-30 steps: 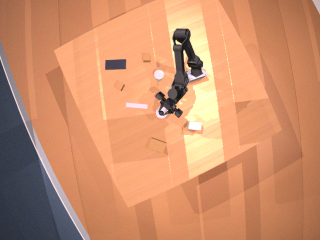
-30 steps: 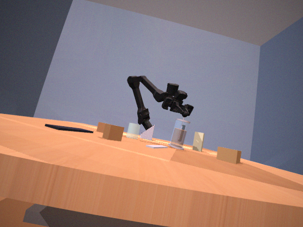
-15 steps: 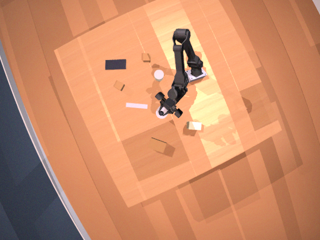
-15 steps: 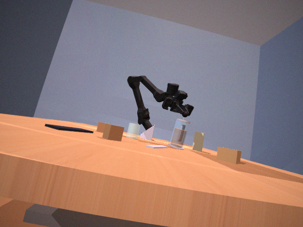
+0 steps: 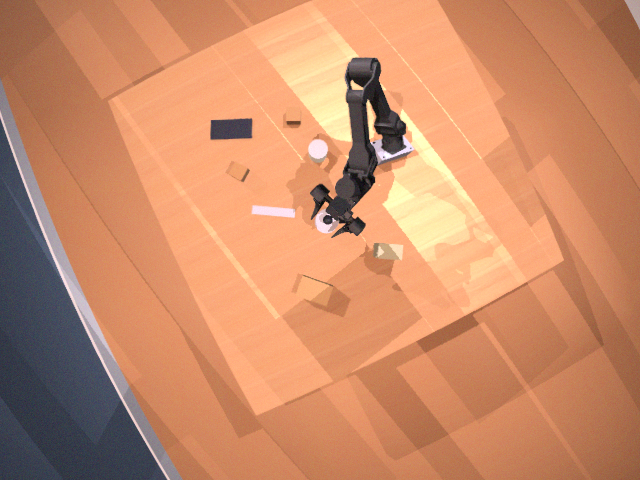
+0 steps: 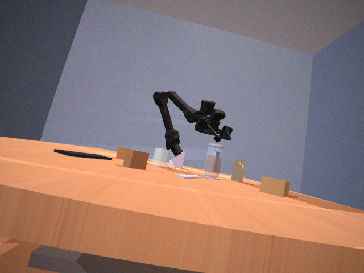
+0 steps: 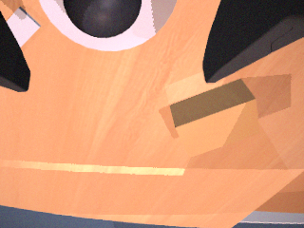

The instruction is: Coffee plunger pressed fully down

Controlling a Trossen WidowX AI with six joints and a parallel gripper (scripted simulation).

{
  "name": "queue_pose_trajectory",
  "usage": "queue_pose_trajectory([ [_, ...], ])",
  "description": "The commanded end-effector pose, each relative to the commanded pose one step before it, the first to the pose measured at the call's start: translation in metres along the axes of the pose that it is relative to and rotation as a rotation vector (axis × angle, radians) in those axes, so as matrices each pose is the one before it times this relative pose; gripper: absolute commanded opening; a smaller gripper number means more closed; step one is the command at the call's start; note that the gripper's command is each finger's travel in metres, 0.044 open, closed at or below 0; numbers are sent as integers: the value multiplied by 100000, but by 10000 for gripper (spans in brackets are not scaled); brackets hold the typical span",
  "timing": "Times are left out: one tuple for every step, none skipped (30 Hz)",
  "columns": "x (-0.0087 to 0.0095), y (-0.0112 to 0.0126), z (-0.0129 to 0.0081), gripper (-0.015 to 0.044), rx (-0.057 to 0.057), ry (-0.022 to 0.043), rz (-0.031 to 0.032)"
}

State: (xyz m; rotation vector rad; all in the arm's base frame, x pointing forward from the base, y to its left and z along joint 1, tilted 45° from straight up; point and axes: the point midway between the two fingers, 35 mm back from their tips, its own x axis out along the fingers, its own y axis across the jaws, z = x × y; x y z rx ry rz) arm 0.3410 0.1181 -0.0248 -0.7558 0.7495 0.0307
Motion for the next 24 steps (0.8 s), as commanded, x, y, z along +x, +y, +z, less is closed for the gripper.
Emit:
queue_pose_trajectory([
  [4,-7,-31,440,-25,122,21],
  [0,0,0,440,0,0,0],
  [-114,19,160,440,-3,72,28],
  [-255,45,341,440,-27,90,87],
  [-407,46,514,440,-23,228,65],
  [-516,39,603,440,-42,255,54],
  [-671,20,719,440,-69,284,31],
  [-884,-15,855,440,-112,309,-10],
  [-1145,-78,976,440,-170,313,-77],
  [-1112,-120,812,440,-186,229,-128],
  [-706,-84,426,440,-129,115,-104],
  [-229,-15,84,440,-45,34,-39],
  [8,11,-36,440,0,0,0],
  [5,5,-20,440,0,0,0],
  [30,26,-49,440,1,-1,0],
  [40,33,-69,440,1,-1,-1],
  [0,0,0,440,0,0,0],
  [0,0,0,440,0,0,0],
  [0,0,0,440,0,0,0],
  [0,0,0,440,0,0,0],
  [0,0,0,440,0,0,0],
  [0,0,0,440,0,0,0],
  [0,0,0,440,0,0,0],
  [0,0,0,440,0,0,0],
])
